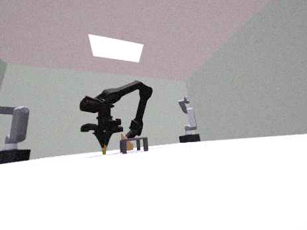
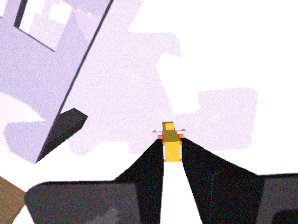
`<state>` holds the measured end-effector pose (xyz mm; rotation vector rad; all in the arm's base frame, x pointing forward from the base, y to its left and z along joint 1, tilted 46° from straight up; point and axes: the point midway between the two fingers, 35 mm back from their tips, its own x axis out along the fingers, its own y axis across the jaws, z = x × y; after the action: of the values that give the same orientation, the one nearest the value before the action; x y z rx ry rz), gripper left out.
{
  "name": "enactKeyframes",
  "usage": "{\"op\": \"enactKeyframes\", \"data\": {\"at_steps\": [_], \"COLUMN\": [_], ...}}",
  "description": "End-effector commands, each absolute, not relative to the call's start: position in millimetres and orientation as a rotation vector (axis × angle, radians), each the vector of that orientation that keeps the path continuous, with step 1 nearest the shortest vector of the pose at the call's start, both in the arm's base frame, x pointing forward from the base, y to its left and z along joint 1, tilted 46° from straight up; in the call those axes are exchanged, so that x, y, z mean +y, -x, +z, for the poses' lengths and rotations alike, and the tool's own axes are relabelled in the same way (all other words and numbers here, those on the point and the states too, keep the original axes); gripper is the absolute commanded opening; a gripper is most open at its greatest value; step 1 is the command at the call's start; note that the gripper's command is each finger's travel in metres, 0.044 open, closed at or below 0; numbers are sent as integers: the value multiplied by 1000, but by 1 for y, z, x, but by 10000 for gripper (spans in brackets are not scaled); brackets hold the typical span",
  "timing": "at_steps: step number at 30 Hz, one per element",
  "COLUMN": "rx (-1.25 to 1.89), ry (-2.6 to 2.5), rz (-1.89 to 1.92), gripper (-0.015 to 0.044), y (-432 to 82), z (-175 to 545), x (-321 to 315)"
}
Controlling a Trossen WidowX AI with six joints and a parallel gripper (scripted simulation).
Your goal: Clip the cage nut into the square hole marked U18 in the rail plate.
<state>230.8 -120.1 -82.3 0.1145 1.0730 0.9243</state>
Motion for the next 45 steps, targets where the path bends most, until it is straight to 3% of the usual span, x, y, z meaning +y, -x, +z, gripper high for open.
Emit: {"op": "enactKeyframes", "data": {"at_steps": [1,23,45], "rx": [1074,1067,1258], "ry": [-109,-101,-455], "rz": [907,928,681], "gripper": [37,37,37], "y": [-230,-214,-244], "z": [-70,-16,59], "x": [-138,-188,-123]}}
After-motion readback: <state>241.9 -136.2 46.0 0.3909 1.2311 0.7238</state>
